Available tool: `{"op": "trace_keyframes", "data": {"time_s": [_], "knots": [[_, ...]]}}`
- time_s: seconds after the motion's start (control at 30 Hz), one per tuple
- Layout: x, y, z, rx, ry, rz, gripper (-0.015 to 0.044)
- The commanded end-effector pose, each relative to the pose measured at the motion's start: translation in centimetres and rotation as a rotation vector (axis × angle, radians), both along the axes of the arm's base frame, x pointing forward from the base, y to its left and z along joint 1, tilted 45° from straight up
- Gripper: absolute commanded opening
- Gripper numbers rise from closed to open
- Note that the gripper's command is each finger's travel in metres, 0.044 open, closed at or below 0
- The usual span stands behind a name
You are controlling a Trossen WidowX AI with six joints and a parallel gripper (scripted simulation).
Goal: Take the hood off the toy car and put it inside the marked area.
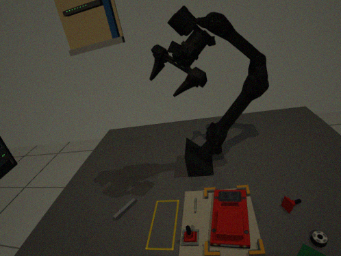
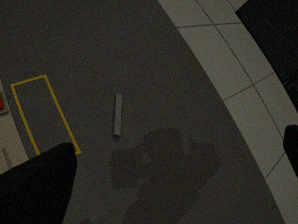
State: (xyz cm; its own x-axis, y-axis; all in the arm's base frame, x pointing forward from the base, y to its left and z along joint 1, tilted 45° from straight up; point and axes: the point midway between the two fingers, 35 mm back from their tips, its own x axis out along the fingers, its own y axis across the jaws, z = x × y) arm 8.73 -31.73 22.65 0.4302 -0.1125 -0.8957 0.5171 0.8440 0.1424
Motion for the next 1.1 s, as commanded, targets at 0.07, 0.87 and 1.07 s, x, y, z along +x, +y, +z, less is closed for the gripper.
{"op": "trace_keyframes", "data": {"time_s": [0.07,0.87,1.07], "knots": [[8.0,3.1,-2.6,0.181,-0.037,0.133,0.044],[24.6,26.5,-9.6,0.762,0.202,0.519,0.044],[24.6,26.6,-9.6,0.762,0.202,0.519,0.044]]}}
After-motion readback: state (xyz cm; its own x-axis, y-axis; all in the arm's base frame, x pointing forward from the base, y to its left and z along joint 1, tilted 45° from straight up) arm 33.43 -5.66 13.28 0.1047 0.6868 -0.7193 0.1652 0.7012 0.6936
